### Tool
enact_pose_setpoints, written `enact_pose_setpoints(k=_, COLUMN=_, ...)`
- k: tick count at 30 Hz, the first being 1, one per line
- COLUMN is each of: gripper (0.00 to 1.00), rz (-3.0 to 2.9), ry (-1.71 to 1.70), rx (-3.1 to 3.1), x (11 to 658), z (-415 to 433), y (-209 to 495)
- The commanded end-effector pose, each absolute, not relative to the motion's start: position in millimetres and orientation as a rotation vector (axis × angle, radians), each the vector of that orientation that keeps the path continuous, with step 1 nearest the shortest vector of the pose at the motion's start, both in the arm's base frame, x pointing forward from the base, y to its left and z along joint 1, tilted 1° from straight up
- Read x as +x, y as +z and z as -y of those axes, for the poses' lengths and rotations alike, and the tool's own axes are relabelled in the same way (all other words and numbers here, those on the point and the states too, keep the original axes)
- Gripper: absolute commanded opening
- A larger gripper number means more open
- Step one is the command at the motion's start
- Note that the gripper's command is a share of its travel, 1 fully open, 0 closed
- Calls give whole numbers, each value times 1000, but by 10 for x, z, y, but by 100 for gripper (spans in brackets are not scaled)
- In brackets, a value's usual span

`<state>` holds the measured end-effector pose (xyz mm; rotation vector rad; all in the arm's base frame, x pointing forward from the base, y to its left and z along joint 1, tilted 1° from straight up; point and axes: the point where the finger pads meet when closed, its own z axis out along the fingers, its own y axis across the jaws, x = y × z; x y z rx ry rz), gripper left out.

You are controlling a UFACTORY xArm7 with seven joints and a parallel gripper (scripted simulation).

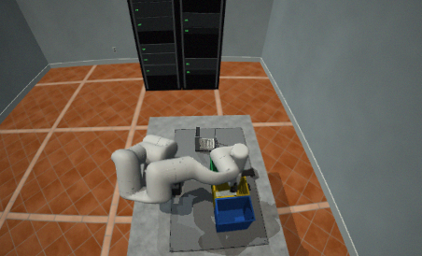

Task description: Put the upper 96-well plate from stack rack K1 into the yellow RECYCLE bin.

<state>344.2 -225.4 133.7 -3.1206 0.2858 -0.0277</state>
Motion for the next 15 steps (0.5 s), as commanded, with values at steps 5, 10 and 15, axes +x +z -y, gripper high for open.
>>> enact_pose_setpoints(k=5, gripper=100, rz=-286, ry=-34, rx=-3123, x=3451, z=2260, y=1526)
enact_pose_setpoints(k=10, gripper=100, rz=-286, ry=-34, rx=-3123, x=3449, z=2260, y=1633)
enact_pose_setpoints(k=15, gripper=100, rz=-286, ry=-35, rx=-3122, x=3446, z=2260, y=1741)
